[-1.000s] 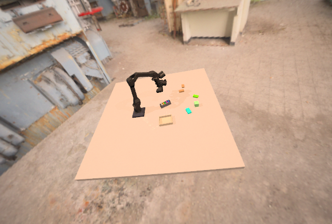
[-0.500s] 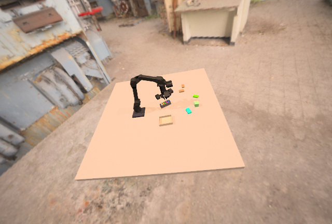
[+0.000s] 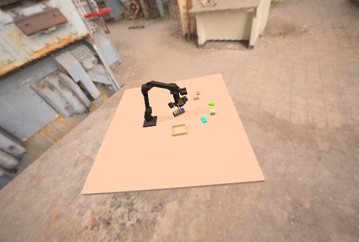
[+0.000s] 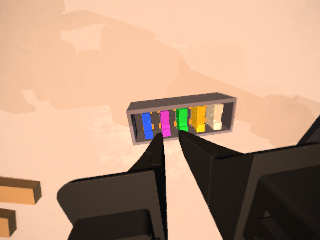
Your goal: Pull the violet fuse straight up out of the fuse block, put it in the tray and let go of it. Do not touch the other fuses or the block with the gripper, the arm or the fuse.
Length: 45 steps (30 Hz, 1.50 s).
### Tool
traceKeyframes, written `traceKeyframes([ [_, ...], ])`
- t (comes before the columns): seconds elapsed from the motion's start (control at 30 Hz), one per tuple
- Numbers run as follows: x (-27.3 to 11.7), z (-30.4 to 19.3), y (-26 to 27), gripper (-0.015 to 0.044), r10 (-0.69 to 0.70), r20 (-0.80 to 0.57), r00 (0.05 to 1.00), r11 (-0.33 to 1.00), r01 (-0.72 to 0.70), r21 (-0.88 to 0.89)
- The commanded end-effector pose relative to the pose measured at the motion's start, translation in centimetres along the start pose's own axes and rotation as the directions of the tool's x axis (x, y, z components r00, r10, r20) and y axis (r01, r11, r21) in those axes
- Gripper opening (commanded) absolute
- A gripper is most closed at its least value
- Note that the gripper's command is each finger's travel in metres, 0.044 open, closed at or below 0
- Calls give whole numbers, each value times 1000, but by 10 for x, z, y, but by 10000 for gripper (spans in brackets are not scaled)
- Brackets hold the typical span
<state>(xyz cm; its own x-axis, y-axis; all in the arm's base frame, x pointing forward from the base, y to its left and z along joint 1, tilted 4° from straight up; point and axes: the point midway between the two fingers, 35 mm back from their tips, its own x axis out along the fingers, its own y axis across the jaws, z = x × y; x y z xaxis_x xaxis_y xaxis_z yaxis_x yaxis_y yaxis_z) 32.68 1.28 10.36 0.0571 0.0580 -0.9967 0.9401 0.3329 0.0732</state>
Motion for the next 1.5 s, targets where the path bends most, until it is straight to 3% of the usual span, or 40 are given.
traceKeyframes([
  [0.0,5,-1,0,74,-3,-4,1000,1000,3,5],
  [1.47,31,0,0,74,-3,-4,1000,1000,3,5],
])
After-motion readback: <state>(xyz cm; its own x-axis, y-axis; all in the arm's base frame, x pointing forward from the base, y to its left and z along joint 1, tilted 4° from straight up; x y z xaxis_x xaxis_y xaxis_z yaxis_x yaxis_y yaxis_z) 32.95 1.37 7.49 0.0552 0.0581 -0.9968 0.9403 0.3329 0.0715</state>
